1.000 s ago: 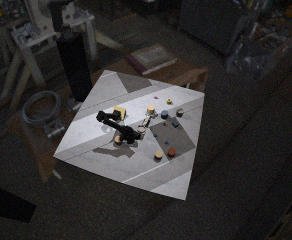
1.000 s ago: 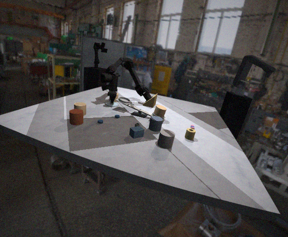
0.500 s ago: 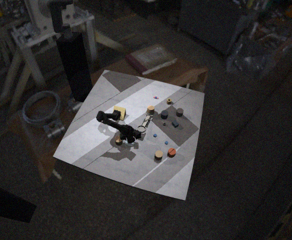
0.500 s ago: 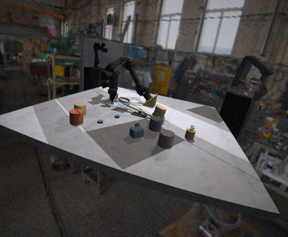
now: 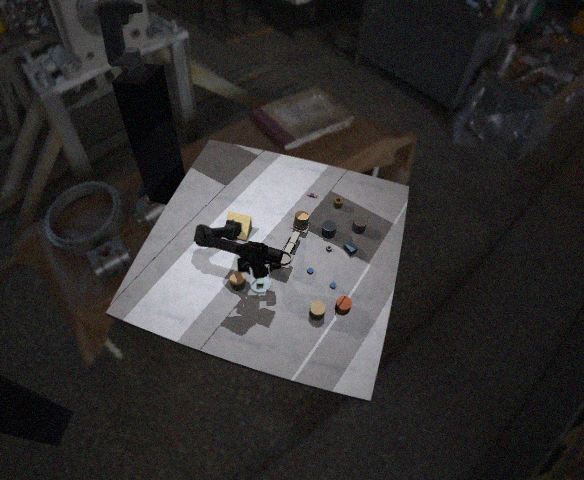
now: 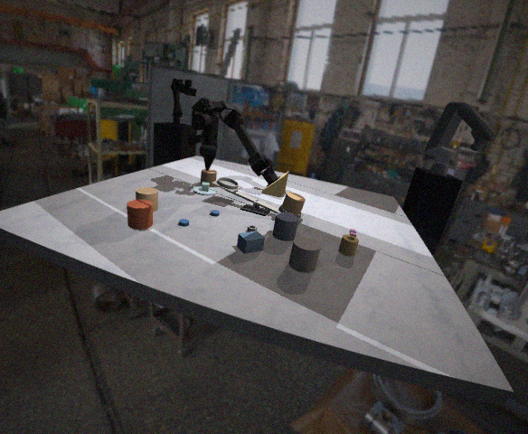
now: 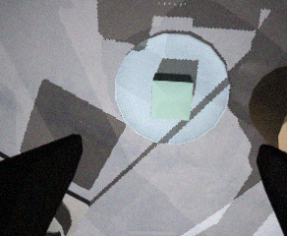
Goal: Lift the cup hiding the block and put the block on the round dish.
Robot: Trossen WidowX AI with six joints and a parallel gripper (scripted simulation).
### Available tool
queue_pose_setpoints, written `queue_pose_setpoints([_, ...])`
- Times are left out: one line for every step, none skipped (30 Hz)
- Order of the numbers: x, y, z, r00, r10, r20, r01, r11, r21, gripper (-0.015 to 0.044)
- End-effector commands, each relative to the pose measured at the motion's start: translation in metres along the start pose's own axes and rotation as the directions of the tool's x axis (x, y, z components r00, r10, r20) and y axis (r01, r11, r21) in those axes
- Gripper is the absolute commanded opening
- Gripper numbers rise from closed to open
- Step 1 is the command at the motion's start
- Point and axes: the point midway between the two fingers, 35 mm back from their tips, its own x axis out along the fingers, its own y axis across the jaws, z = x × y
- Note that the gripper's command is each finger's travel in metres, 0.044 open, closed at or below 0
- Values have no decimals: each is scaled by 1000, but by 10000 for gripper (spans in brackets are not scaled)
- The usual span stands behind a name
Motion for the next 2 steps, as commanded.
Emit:
queue_pose_setpoints([-9, -2, 1, 1000, -5, 3, 5, 1000, 5, 440])
queue_pose_setpoints([-9, -2, 1, 1000, -5, 3, 5, 1000, 5, 440])
